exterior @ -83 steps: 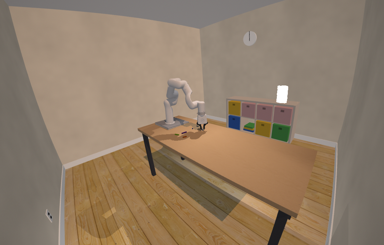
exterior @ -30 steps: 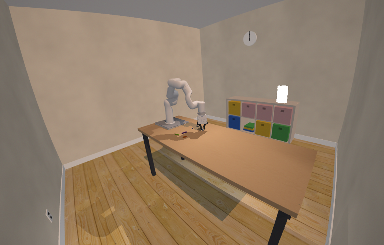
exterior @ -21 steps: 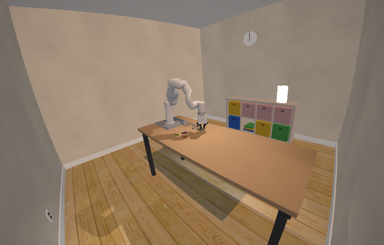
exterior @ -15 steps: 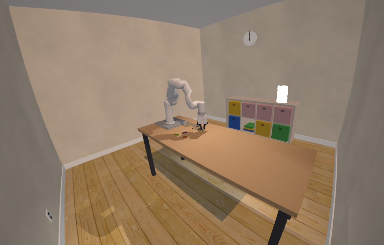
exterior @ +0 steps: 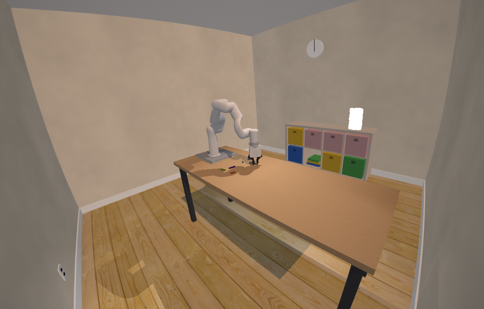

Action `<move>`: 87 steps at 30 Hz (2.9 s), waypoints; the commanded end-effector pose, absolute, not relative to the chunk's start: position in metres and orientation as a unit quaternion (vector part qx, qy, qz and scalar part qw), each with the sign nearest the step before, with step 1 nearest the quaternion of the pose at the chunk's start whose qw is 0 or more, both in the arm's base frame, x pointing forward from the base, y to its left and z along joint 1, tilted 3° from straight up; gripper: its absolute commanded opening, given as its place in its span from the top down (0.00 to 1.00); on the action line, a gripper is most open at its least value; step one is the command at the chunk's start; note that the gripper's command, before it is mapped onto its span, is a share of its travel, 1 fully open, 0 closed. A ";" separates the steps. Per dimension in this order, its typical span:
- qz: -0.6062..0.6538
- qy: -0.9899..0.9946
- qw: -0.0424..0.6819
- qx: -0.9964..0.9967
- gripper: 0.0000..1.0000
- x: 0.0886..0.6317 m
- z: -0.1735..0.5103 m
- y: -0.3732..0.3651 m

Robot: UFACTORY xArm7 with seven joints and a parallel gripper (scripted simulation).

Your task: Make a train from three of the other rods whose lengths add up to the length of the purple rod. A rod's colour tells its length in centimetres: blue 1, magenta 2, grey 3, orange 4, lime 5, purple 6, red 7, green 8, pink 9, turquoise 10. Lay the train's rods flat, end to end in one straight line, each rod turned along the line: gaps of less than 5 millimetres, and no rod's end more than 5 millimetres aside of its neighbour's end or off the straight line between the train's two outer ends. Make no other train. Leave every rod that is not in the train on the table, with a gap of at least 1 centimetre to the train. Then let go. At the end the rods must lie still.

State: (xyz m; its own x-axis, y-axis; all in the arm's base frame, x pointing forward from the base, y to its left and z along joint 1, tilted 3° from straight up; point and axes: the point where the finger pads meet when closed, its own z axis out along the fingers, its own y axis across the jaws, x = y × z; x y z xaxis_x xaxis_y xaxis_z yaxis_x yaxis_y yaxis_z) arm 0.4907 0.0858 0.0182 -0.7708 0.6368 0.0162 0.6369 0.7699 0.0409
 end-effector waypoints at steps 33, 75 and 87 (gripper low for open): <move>-0.023 -0.941 -0.001 -0.339 0.76 0.493 0.014 0.086; -0.023 -0.941 -0.001 -0.339 0.96 0.493 0.014 0.086; -0.023 -0.941 -0.001 -0.339 0.96 0.492 0.030 0.086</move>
State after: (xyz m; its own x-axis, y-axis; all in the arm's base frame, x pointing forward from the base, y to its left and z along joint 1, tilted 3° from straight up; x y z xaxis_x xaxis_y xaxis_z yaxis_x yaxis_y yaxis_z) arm 0.4901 0.0859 0.0160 -0.7709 0.6368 0.0175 0.6369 0.7699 0.0396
